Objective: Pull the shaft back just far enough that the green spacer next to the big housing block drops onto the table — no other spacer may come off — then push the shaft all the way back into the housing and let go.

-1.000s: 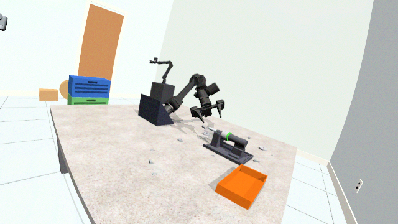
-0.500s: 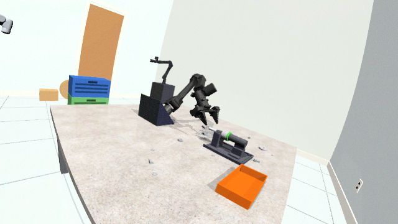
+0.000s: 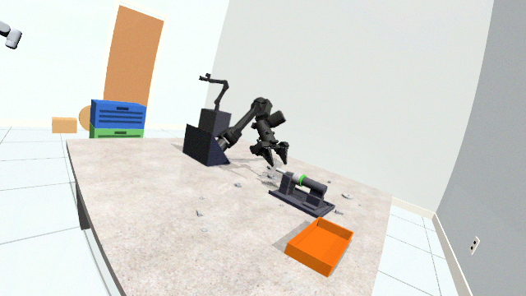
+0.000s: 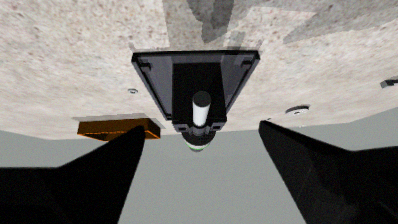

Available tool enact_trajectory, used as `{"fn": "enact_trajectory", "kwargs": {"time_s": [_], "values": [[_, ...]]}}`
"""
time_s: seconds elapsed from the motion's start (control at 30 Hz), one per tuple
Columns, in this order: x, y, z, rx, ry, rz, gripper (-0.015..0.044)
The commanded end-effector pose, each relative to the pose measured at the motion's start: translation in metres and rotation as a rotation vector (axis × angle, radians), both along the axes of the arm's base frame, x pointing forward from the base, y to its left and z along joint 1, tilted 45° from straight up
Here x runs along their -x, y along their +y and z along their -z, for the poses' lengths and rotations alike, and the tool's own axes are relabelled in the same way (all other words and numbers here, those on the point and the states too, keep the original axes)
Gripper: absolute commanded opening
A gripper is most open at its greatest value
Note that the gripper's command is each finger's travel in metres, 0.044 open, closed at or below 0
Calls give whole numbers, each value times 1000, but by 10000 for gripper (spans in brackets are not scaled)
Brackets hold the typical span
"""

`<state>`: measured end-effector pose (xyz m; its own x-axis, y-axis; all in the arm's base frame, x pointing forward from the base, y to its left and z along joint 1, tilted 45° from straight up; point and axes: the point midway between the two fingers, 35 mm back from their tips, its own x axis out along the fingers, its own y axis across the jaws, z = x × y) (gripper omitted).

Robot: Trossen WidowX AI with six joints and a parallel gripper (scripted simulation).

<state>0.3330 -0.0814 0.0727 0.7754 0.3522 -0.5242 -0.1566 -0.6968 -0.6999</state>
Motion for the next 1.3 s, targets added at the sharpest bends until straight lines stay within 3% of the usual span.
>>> {"fn": "enact_trajectory", "kwargs": {"time_s": [0.0,1.27], "values": [[1,2,1,-2,2,-6,440],[7,3,1,-2,3,-6,440]]}}
